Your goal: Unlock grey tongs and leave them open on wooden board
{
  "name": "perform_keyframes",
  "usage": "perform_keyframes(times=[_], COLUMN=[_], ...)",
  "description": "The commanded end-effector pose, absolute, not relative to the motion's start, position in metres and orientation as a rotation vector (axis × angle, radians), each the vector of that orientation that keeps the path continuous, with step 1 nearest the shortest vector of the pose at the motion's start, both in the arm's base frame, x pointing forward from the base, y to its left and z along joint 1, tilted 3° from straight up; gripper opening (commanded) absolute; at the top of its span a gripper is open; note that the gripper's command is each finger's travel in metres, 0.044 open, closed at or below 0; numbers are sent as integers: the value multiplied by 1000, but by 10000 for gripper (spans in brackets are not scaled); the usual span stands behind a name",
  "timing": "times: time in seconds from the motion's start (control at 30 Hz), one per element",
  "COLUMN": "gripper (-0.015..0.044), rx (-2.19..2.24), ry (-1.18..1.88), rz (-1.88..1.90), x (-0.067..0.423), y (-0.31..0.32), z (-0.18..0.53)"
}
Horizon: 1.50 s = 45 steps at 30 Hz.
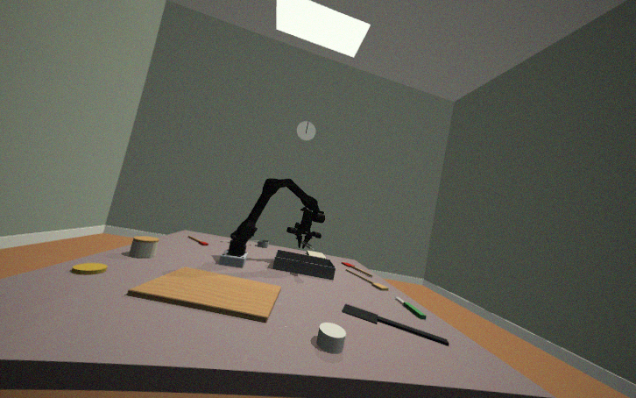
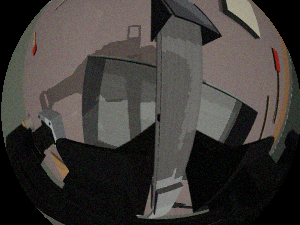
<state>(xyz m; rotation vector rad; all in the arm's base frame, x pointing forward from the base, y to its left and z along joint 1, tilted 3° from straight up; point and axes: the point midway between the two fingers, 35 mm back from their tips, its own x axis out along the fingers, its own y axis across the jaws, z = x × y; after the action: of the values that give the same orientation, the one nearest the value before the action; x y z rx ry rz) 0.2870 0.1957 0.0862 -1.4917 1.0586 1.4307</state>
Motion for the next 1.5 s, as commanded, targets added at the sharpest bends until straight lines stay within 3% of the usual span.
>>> perform_keyframes(times=[0.0,0.77,1.47], gripper=[-150,-150,-150], rx=[-1480,-1142,-806], ry=[1065,1287,1440], rz=[1420,1059,700], x=[289,345,357], y=[192,75,-52], z=[87,96,106])
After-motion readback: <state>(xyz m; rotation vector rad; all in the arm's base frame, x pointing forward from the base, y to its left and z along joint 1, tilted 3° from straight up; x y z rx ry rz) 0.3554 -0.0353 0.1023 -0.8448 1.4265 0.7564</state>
